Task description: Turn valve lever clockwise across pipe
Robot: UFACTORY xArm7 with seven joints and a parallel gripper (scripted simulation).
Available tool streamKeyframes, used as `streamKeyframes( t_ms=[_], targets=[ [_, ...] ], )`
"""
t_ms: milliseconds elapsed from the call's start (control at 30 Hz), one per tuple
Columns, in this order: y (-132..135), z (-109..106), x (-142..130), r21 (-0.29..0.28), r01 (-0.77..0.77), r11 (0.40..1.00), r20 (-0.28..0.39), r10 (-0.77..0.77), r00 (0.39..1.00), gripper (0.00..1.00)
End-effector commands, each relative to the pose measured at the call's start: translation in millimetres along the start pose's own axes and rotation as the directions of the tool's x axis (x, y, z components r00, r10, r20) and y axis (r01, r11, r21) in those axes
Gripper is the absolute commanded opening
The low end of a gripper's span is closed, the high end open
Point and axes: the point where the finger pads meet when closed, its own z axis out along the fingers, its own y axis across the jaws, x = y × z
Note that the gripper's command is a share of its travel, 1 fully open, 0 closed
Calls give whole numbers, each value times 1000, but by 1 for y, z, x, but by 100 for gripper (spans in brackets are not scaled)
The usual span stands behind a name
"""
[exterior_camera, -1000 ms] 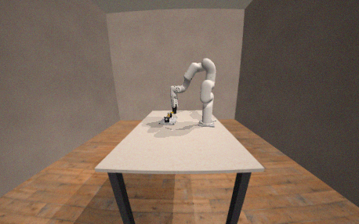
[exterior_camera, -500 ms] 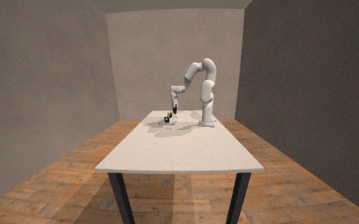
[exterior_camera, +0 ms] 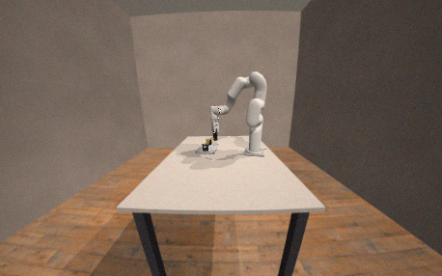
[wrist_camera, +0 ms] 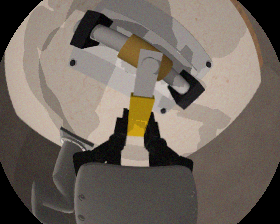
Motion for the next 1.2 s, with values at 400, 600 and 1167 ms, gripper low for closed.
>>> streamKeyframes(
  t_ms=[400,600,1167],
  targets=[
    [-10,-1,1,2,-102,995,1,102,995,0],
    [-11,-1,1,2,-117,993,1,117,993,0],
    [-18,-1,2,2,-211,977,1,211,977,0]
  ],
)
